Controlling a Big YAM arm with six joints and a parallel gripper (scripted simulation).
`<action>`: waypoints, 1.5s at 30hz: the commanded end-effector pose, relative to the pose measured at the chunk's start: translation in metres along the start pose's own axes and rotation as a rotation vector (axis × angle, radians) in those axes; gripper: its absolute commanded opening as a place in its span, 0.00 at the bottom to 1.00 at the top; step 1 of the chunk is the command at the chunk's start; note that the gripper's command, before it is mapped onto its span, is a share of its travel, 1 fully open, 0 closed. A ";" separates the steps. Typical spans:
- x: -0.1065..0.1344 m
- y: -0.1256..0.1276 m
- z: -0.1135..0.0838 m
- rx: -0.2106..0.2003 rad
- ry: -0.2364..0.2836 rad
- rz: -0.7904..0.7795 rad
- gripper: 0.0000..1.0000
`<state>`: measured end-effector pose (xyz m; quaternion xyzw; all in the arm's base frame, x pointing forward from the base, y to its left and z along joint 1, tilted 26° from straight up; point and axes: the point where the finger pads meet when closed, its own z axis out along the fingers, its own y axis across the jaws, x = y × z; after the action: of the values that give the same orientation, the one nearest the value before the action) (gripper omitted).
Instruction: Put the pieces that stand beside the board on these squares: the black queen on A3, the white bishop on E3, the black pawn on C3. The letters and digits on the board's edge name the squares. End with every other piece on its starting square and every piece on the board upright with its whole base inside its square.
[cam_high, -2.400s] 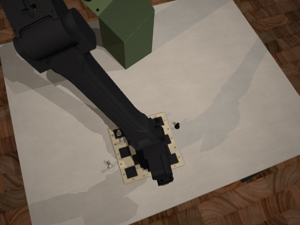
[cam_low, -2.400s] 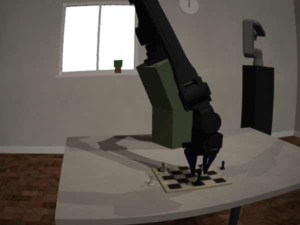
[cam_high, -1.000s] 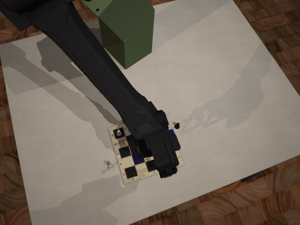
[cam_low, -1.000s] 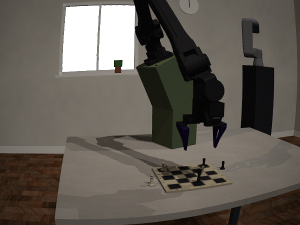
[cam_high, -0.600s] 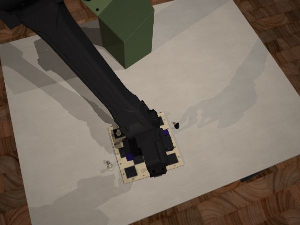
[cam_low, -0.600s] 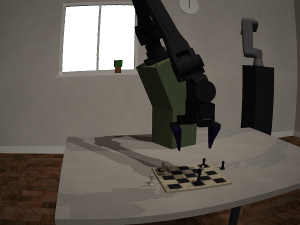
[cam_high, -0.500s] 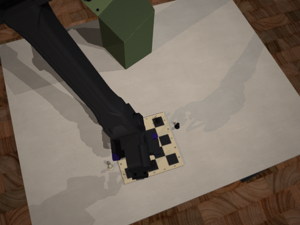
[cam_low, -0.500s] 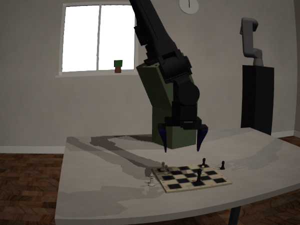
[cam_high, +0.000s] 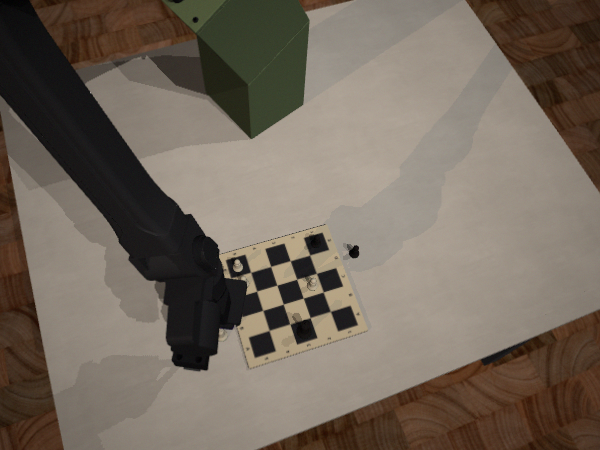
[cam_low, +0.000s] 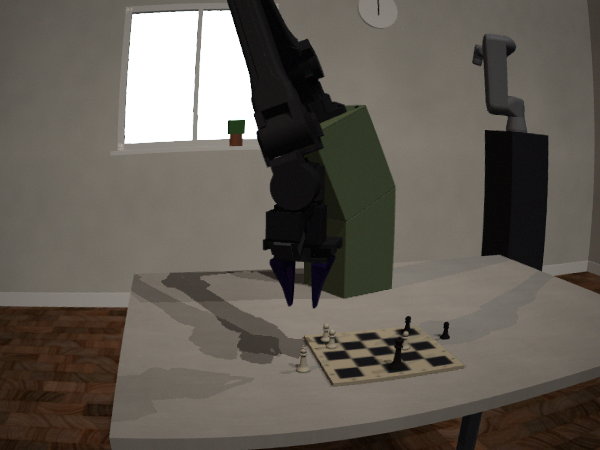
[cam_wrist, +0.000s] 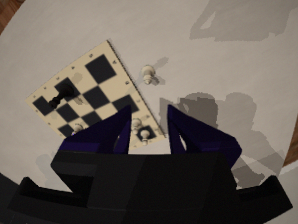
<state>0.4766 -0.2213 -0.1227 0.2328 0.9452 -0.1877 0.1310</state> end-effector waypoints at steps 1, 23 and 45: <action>-0.002 0.004 0.004 -0.003 0.001 0.013 0.35; -0.001 0.000 0.005 0.001 0.003 0.017 0.35; -0.008 -0.003 0.013 -0.002 -0.011 0.014 0.35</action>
<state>0.4818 -0.2229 -0.1215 0.2354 0.9439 -0.1868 0.1373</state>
